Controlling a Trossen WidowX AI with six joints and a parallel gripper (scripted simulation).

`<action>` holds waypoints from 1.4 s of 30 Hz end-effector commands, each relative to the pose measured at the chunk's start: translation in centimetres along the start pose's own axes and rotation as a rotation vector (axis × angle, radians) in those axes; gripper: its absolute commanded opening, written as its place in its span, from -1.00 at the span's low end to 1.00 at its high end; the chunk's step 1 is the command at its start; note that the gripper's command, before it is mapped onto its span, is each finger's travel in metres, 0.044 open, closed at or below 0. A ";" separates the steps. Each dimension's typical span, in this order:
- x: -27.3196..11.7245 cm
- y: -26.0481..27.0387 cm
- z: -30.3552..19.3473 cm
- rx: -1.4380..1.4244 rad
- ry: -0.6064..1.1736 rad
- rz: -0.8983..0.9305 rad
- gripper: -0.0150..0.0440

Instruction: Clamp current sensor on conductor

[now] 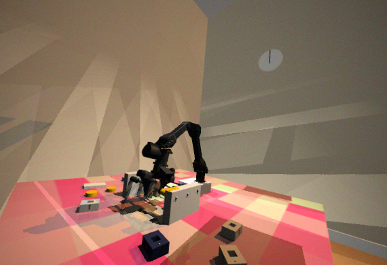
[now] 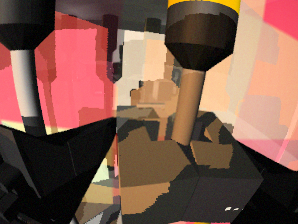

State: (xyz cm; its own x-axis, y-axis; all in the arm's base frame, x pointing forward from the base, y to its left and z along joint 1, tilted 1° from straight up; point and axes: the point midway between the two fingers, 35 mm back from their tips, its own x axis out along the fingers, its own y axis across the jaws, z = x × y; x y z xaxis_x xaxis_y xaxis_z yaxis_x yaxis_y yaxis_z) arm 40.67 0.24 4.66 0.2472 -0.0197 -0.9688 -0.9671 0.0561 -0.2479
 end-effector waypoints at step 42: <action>0.0 0.1 0.0 0.000 0.000 0.001 0.40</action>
State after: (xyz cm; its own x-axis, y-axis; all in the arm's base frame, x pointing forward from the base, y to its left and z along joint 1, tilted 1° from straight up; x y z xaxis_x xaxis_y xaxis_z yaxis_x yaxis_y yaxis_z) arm 40.59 0.24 4.57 0.2450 -0.0198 -0.9693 -0.9677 0.0561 -0.2457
